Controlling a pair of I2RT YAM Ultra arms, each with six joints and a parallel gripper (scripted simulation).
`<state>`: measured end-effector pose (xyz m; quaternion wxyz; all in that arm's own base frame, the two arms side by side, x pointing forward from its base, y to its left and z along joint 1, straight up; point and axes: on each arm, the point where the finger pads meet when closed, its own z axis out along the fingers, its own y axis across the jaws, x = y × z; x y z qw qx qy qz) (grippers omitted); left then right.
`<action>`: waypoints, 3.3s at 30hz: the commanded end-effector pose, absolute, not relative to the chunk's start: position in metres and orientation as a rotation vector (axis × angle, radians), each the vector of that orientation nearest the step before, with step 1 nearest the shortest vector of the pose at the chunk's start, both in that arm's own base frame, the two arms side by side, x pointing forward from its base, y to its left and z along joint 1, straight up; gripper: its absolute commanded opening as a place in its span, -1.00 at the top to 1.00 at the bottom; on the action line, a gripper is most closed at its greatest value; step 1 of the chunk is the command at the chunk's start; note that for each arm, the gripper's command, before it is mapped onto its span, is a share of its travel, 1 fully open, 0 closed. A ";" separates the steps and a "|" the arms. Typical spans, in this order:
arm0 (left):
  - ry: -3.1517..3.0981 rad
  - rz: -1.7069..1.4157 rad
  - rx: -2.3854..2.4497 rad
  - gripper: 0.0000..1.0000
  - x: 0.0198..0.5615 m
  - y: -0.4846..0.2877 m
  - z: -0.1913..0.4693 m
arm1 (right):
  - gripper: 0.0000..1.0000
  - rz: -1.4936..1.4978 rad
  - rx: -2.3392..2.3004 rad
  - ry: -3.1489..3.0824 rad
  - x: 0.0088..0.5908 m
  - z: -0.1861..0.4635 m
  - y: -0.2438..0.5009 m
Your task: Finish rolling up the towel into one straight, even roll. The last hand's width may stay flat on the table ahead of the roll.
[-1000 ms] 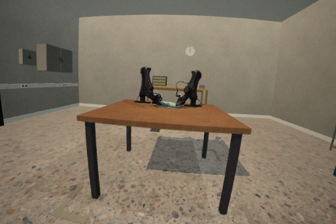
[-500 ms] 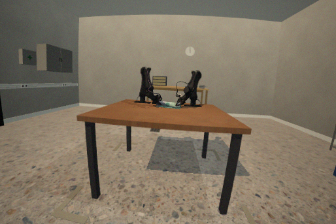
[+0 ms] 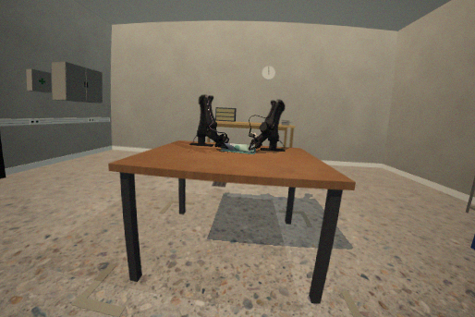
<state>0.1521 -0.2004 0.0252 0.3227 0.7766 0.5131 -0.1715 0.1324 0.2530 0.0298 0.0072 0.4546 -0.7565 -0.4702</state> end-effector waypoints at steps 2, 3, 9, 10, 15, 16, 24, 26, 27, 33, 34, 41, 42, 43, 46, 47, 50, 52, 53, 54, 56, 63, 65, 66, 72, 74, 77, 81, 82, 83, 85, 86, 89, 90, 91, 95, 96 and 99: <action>1.323 -0.450 2.030 0.30 0.157 -0.208 0.032 | 0.18 -1.503 1.449 -2.368 0.142 0.034 0.258; 1.323 -0.450 2.030 0.30 0.157 -0.208 0.032 | 0.10 -1.503 1.449 -2.368 0.142 0.035 0.258; 1.323 -0.450 2.030 0.30 0.157 -0.208 0.032 | -0.34 -1.503 1.449 -2.368 0.142 0.042 0.258; 1.323 -0.450 2.030 0.30 0.157 -0.208 0.032 | -0.34 -1.503 1.449 -2.368 0.142 0.042 0.258; 1.323 -0.450 2.030 0.30 0.157 -0.208 0.032 | -0.63 -1.503 1.449 -2.368 0.142 0.045 0.258; 1.323 -0.450 2.030 0.30 0.157 -0.208 0.032 | -0.70 -1.503 1.449 -2.368 0.142 0.045 0.258; 1.323 -0.450 2.030 0.30 0.157 -0.208 0.032 | -0.70 -1.503 1.449 -2.368 0.155 0.061 0.237; 1.323 -0.450 2.030 0.30 0.157 -0.208 0.032 | -0.70 -1.503 1.449 -2.368 0.159 0.068 0.228; 1.323 -0.450 2.030 0.30 0.157 -0.208 0.032 | -0.70 -1.503 1.449 -2.368 0.159 0.068 0.228; 1.323 -0.450 2.030 0.30 0.157 -0.208 0.032 | -0.70 -1.503 1.449 -2.368 0.170 0.081 0.211; 1.323 -0.450 2.030 0.30 0.157 -0.208 0.032 | -0.70 -1.503 1.449 -2.368 0.171 0.082 0.209; 1.342 -0.473 2.037 0.30 0.157 -0.208 0.032 | -0.70 -1.503 1.449 -2.368 0.172 0.084 0.207; 1.351 -0.483 2.040 0.30 0.157 -0.208 0.033 | -0.70 -1.503 1.449 -2.368 0.172 0.084 0.207; 1.360 -0.494 2.044 0.30 0.157 -0.208 0.033 | -0.70 -1.503 1.449 -2.368 0.172 0.084 0.207; 1.371 -0.507 2.048 0.30 0.157 -0.208 0.033 | -0.70 -1.503 1.449 -2.368 0.172 0.084 0.207; 1.383 -0.521 2.052 0.30 0.157 -0.208 0.033 | -0.70 -1.503 1.449 -2.368 0.172 0.084 0.207; 1.425 -0.572 2.067 0.30 0.157 -0.208 0.034 | -0.70 -1.503 1.449 -2.368 0.172 0.084 0.207; 1.458 -0.612 2.077 0.30 0.157 -0.208 0.034 | -0.70 -1.503 1.449 -2.368 0.172 0.084 0.207; 1.476 -0.634 2.082 0.30 0.157 -0.208 0.034 | -0.70 -1.503 1.449 -2.368 0.172 0.084 0.207; 1.494 -0.657 2.088 0.30 0.157 -0.208 0.035 | -0.70 -1.503 1.449 -2.368 0.172 0.084 0.207; 1.533 -0.705 2.098 0.30 0.157 -0.208 0.035 | -0.70 -1.503 1.449 -2.368 0.172 0.084 0.207; 1.638 -0.841 2.122 0.30 0.157 -0.208 0.037 | -0.70 -1.503 1.449 -2.368 0.172 0.084 0.207; 1.682 -0.899 2.129 0.30 0.157 -0.208 0.038 | -0.70 -1.503 1.449 -2.368 0.172 0.084 0.207; 1.704 -0.929 2.132 0.30 0.157 -0.208 0.038 | -0.70 -1.503 1.449 -2.368 0.172 0.084 0.207; 1.835 -1.112 2.142 0.30 0.157 -0.208 0.040 | -0.70 -1.503 1.449 -2.368 0.172 0.084 0.207; 1.876 -1.172 2.142 0.30 0.157 -0.208 0.040 | -0.70 -1.503 1.449 -2.368 0.172 0.084 0.207; 1.934 -1.259 2.139 0.30 0.157 -0.208 0.041 | -0.70 -1.503 1.449 -2.368 0.172 0.084 0.207; 1.970 -1.314 2.136 0.30 0.157 -0.208 0.042 | -0.70 -1.503 1.449 -2.368 0.172 0.084 0.207; 1.987 -1.340 2.133 0.30 0.157 -0.208 0.042 | -0.70 -1.503 1.449 -2.368 0.172 0.084 0.207; 2.003 -1.365 2.131 0.30 0.157 -0.208 0.042 | -0.70 -1.503 1.449 -2.368 0.172 0.084 0.207; 2.032 -1.411 2.126 0.30 0.157 -0.208 0.043 | -0.70 -1.503 1.449 -2.368 0.172 0.084 0.207; 2.046 -1.432 2.123 0.30 0.157 -0.208 0.043 | -0.70 -1.503 1.449 -2.368 0.172 0.084 0.207; 2.079 -1.487 2.115 0.30 0.157 -0.208 0.044 | -0.70 -1.503 1.449 -2.368 0.172 0.084 0.207; 2.088 -1.501 2.113 0.30 0.157 -0.208 0.044 | -0.70 -1.503 1.449 -2.368 0.172 0.084 0.207; 2.095 -1.514 2.111 0.30 0.157 -0.208 0.044 | -0.70 -1.503 1.449 -2.368 0.172 0.084 0.207; 2.111 -1.539 2.106 0.30 0.157 -0.208 0.044 | -0.70 -1.503 1.449 -2.368 0.172 0.084 0.207; 2.111 -1.539 2.106 0.30 0.157 -0.208 0.044 | -0.70 -1.503 1.449 -2.368 0.172 0.084 0.207; 2.114 -1.544 2.105 0.30 0.157 -0.208 0.044 | -0.70 -1.503 1.449 -2.368 0.172 0.084 0.207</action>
